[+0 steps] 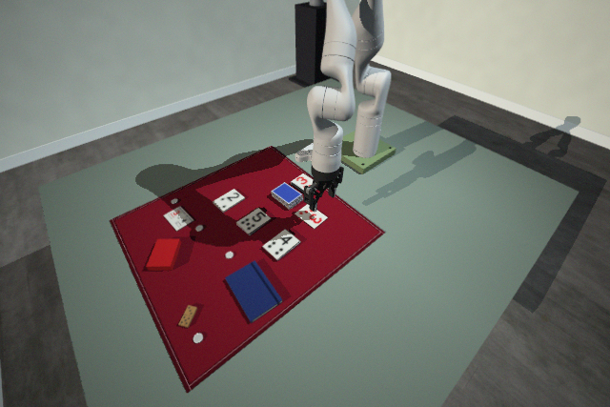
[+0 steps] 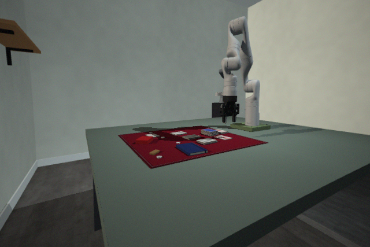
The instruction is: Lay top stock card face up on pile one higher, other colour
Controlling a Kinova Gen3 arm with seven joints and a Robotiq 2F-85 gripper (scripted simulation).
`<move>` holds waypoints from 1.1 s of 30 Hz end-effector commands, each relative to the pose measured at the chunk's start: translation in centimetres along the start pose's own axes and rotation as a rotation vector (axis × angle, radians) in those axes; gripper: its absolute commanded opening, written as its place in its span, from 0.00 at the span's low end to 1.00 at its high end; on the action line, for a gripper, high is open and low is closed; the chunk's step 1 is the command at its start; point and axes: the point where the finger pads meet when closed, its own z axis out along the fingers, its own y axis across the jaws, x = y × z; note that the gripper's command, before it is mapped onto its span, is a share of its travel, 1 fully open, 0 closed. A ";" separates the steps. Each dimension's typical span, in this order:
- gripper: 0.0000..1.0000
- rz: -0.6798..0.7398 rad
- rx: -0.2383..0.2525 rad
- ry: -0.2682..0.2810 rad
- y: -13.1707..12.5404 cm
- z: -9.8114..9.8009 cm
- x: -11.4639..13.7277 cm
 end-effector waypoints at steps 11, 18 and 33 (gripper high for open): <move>0.85 0.000 0.002 -0.003 -0.1 -0.1 0.0; 0.85 0.000 0.002 -0.007 -0.1 -0.1 0.0; 0.85 0.000 0.002 -0.015 -0.1 -0.1 0.0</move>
